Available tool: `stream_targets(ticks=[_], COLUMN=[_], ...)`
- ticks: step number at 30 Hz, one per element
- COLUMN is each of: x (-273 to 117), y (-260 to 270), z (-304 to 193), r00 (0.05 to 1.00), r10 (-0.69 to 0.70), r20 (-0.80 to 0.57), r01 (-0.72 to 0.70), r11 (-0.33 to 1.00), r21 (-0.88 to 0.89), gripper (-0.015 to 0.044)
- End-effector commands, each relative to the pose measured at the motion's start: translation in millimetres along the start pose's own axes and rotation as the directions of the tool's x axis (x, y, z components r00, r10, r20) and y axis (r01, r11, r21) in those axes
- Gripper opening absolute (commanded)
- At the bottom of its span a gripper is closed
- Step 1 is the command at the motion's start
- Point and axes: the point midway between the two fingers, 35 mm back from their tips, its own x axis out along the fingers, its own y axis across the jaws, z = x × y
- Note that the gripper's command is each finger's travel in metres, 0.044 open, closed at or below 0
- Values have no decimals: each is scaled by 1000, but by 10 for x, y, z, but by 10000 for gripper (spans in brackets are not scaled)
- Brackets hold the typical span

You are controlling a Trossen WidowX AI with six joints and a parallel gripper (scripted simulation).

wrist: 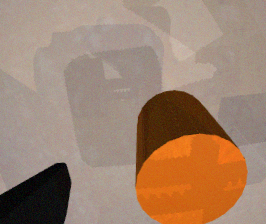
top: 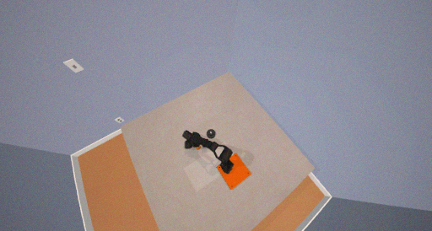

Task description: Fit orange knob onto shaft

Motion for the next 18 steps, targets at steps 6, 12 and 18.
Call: stream_targets(ticks=[6,12,18], x=[158,253,347], y=[-20,-26,-35], z=[-8,-12,-19], r00=[1000,1000,1000], r10=[-8,-8,-8], r20=[-2,-2,-2], r01=[8,8,8], r11=[1000,1000,1000], r21=[-3,-3,-3], gripper=[440,440,440])
